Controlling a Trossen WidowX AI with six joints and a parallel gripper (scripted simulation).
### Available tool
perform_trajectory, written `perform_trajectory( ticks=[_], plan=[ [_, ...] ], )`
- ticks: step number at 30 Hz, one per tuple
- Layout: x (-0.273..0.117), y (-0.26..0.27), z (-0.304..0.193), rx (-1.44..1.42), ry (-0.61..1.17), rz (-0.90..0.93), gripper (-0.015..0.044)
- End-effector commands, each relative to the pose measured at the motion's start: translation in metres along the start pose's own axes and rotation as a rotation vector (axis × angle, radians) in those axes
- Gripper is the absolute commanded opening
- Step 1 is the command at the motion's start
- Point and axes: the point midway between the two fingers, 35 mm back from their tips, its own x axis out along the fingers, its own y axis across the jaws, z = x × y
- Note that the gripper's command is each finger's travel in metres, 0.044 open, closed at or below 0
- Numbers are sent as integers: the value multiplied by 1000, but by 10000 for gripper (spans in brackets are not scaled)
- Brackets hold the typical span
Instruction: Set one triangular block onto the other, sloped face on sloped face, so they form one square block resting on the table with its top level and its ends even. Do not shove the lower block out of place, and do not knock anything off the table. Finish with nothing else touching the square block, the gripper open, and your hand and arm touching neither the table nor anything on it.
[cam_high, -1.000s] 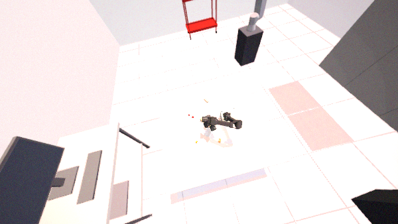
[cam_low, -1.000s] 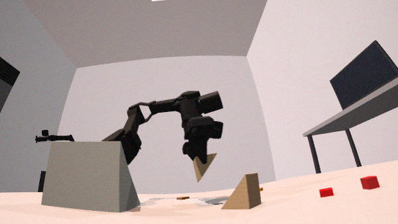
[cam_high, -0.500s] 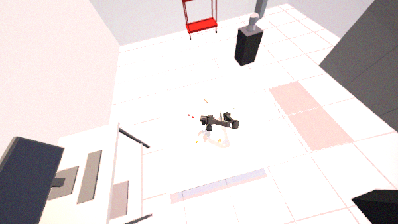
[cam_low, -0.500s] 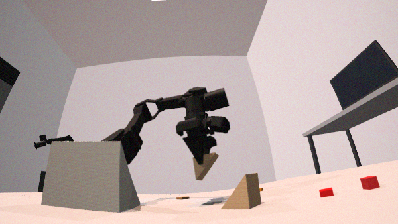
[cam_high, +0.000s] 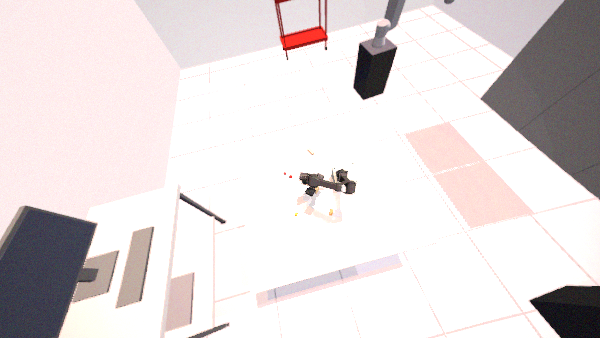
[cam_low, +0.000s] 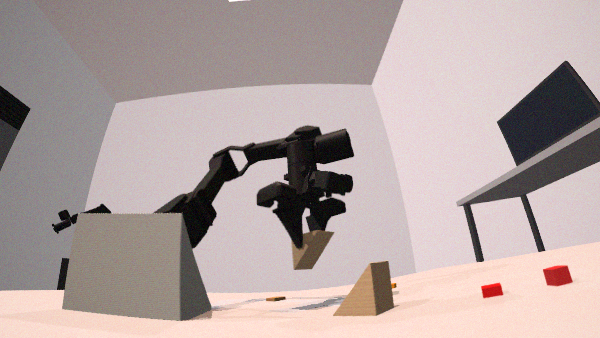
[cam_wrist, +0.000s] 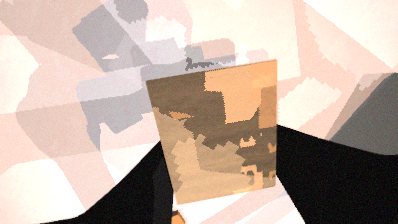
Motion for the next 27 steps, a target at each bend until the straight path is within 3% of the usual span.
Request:
perform_trajectory(
  ticks=[1, 27],
  plan=[
    [-3, 2, 2, 33, 1, 7, 0],
    [-56, -57, 69, 33, -4, 3, 0]
  ],
)
